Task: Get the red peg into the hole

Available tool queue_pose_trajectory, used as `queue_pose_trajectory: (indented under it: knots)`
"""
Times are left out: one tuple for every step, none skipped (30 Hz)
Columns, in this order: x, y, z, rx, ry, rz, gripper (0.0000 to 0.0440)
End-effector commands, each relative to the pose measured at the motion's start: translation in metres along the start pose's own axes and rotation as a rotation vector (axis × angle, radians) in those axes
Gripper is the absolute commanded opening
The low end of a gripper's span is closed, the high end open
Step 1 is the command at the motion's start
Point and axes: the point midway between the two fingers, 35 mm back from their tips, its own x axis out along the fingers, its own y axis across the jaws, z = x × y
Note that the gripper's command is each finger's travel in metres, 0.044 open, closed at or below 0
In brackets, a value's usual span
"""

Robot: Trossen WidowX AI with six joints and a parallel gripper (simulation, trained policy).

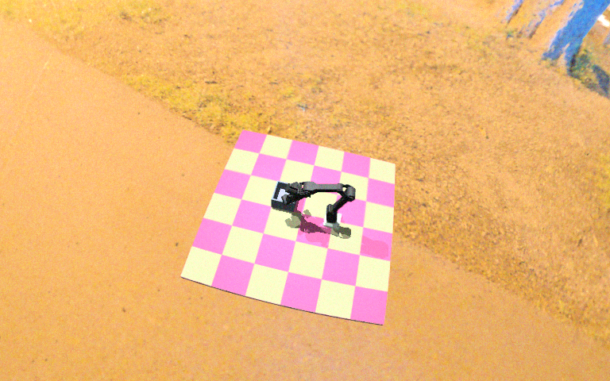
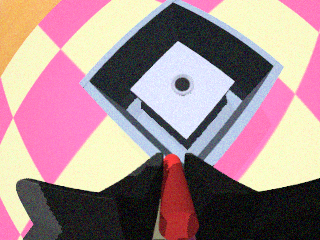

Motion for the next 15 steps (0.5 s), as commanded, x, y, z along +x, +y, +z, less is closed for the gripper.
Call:
queue_pose_trajectory:
  knots:
    - [0.004, 0.0, 0.011, 0.014, -0.02, -0.006, 0.0]
    - [0.006, -0.001, 0.014, 0.019, -0.023, -0.008, 0.0]
    - [0.008, -0.001, 0.017, 0.025, -0.026, -0.011, 0.0]
    - [0.01, -0.002, 0.02, 0.03, -0.028, -0.014, 0.0]
    - [0.012, -0.002, 0.023, 0.035, -0.031, -0.017, 0.0]
    - [0.014, -0.003, 0.026, 0.041, -0.033, -0.019, 0.0]
    - [0.017, -0.003, 0.029, 0.046, -0.035, -0.022, 0.0]
    - [0.019, -0.004, 0.032, 0.051, -0.036, -0.024, 0.0]
    - [0.021, -0.004, 0.035, 0.056, -0.037, -0.027, 0.0001]
    - [0.023, -0.004, 0.037, 0.061, -0.038, -0.029, 0.0001]
    - [0.026, -0.005, 0.04, 0.066, -0.038, -0.031, 0.0001]
    - [0.028, -0.005, 0.042, 0.07, -0.037, -0.033, 0.0002]
    - [0.03, -0.006, 0.044, 0.074, -0.036, -0.035, 0.0002]
    - [0.033, -0.006, 0.047, 0.077, -0.035, -0.037, 0.0003]
    - [0.035, -0.006, 0.049, 0.081, -0.033, -0.039, 0.0003]
